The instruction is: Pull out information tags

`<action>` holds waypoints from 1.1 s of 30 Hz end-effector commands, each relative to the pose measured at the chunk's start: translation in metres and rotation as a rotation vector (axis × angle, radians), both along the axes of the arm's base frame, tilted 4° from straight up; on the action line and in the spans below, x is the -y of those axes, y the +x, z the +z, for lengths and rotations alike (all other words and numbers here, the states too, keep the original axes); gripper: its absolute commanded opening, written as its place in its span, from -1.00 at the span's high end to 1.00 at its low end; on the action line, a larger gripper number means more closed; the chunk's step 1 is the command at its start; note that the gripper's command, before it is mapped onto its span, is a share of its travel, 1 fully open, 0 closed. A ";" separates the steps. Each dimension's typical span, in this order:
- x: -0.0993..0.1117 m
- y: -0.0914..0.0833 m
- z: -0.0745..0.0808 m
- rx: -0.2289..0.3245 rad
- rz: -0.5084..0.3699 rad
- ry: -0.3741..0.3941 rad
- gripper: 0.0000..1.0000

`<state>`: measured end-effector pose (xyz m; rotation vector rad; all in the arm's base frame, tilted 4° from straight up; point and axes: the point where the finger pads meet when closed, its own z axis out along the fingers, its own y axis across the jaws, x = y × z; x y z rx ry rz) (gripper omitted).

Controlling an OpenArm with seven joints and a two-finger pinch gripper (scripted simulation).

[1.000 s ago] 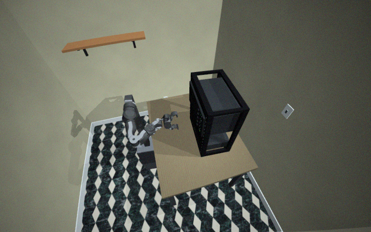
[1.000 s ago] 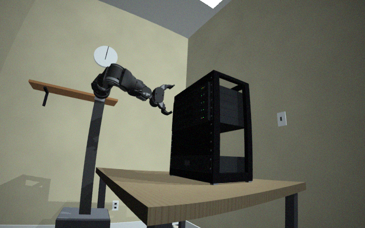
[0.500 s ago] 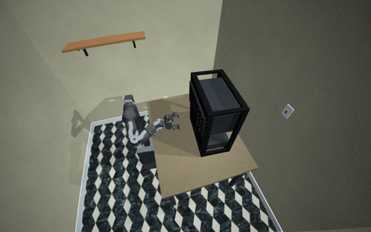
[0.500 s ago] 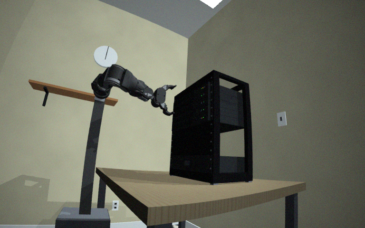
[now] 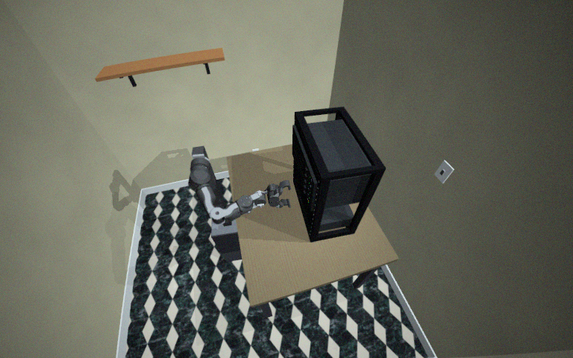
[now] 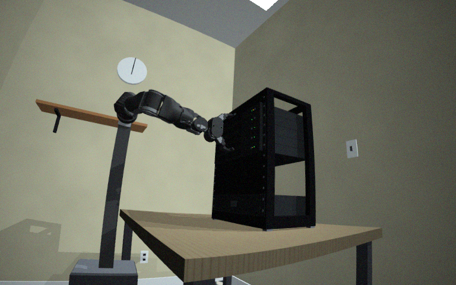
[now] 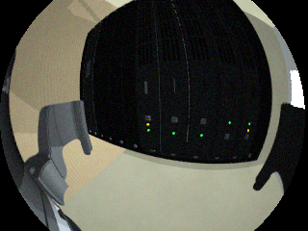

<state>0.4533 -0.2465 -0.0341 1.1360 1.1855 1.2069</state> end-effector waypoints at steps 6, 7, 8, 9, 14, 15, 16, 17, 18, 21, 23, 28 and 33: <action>0.015 0.030 -0.014 0.006 0.014 -0.004 -1.00; 0.017 0.034 -0.016 0.006 0.014 -0.004 -1.00; 0.018 0.037 -0.017 0.005 0.014 -0.004 -1.00; 0.020 0.040 -0.019 0.005 0.014 -0.003 -1.00; 0.025 0.049 -0.023 0.002 0.013 -0.003 -1.00; 0.025 0.049 -0.023 0.002 0.013 -0.003 -1.00; 0.025 0.049 -0.023 0.002 0.013 -0.003 -1.00; 0.026 0.050 -0.024 0.000 0.013 -0.003 -1.00; 0.026 0.051 -0.024 0.001 0.013 -0.003 -1.00; 0.026 0.051 -0.024 0.001 0.014 -0.003 -1.00; 0.026 0.051 -0.024 0.001 0.014 -0.003 -1.00; 0.026 0.051 -0.024 0.001 0.014 -0.003 -1.00; 0.026 0.051 -0.024 0.001 0.014 -0.003 -1.00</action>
